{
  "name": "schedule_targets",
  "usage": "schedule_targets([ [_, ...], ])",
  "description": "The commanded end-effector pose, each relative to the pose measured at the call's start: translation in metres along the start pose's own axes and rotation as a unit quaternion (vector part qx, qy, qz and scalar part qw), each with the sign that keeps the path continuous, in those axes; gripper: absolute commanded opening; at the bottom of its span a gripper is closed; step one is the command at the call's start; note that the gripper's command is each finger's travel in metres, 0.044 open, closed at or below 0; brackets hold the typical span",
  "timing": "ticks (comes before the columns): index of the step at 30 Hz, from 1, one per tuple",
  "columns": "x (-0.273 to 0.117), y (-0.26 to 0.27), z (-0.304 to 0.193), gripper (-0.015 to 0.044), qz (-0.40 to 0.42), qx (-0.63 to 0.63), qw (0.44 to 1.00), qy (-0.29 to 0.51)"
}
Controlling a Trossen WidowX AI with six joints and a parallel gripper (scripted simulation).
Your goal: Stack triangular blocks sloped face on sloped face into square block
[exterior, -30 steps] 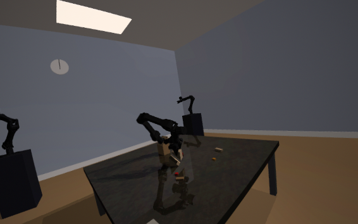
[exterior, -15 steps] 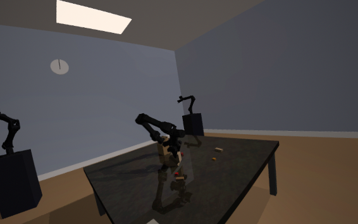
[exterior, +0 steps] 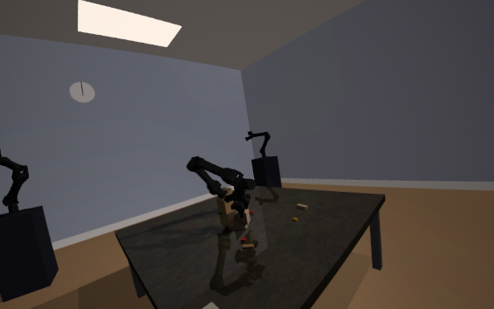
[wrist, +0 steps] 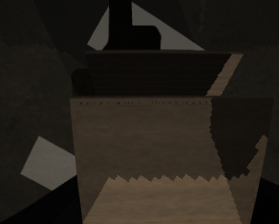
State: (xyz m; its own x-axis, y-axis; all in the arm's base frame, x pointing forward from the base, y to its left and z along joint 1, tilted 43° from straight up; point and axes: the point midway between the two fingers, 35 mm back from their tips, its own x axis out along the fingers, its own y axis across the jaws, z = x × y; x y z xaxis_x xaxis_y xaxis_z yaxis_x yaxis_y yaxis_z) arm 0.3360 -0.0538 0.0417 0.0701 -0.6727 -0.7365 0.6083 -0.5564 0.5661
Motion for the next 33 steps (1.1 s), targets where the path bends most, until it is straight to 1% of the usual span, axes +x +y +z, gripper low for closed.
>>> schedule_targets([
  [1,0.000,0.000,0.000,0.0000,0.003,-0.002,1.000,0.000],
  [33,0.014,0.001,0.006,0.0000,0.004,-0.003,1.000,-0.001],
])
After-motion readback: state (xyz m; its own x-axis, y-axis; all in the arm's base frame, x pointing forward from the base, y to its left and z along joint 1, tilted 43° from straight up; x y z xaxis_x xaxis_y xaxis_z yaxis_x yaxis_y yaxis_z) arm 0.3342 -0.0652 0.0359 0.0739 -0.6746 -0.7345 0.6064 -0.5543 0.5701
